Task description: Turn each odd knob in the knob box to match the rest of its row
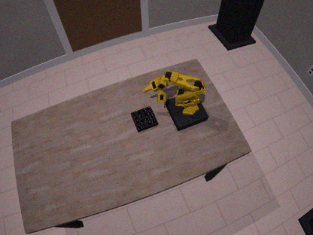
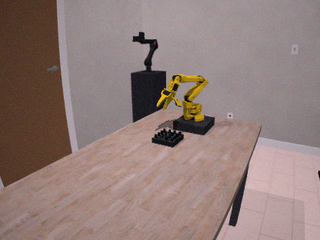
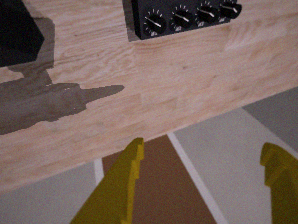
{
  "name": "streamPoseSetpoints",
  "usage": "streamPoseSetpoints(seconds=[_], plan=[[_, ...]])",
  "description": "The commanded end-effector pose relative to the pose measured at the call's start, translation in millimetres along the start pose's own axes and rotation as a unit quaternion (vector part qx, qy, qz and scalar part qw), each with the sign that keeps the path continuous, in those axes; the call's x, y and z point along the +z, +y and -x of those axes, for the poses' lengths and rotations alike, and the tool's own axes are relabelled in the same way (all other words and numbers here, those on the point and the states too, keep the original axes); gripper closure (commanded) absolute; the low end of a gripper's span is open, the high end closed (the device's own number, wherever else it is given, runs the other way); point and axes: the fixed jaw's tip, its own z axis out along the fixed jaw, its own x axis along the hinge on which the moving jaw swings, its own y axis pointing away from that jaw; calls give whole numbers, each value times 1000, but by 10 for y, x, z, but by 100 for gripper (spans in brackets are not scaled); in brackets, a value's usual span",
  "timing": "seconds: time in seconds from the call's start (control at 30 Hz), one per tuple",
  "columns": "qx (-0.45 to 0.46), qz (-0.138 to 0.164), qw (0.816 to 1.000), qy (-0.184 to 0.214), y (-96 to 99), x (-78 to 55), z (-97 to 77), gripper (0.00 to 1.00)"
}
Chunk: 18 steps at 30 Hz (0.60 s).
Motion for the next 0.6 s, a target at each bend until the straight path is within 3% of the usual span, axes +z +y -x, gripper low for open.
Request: streamPoseSetpoints(seconds=[0.0,0.57], plan=[[18,3,1000,-8,13,14,57,60],[164,-3,986,-24,-63,11,196,60]])
